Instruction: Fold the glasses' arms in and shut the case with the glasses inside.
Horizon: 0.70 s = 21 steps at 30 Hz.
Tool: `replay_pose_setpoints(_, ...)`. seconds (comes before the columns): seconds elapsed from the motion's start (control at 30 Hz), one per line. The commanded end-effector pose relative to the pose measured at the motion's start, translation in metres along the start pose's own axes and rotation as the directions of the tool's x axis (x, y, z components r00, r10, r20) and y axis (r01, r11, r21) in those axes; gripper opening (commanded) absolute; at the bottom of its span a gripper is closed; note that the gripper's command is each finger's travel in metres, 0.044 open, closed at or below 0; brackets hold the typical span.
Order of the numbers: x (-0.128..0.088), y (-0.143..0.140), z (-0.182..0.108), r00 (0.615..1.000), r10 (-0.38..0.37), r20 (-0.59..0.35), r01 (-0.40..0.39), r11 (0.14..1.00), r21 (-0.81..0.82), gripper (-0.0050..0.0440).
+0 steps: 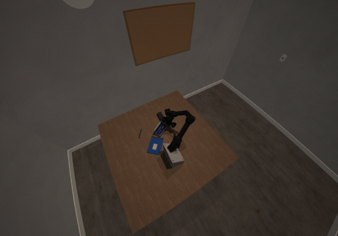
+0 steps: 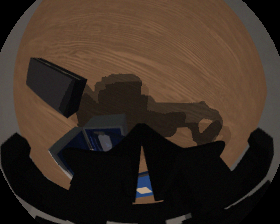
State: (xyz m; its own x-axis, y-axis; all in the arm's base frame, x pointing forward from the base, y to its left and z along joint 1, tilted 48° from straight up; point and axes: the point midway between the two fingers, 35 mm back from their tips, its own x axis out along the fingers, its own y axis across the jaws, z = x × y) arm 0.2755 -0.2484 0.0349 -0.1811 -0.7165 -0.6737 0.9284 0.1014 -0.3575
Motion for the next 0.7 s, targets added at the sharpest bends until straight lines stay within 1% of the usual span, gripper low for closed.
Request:
replay_pose_setpoints(0.0, 0.000, -0.001, -0.004, 1.000, -0.002, 0.000, 0.002, 1.000, 0.002, 0.0000)
replay_pose_setpoints(0.67, 0.000, -0.002, -0.015, 1.000, -0.002, 0.000, 0.002, 1.000, 0.002, 0.0000)
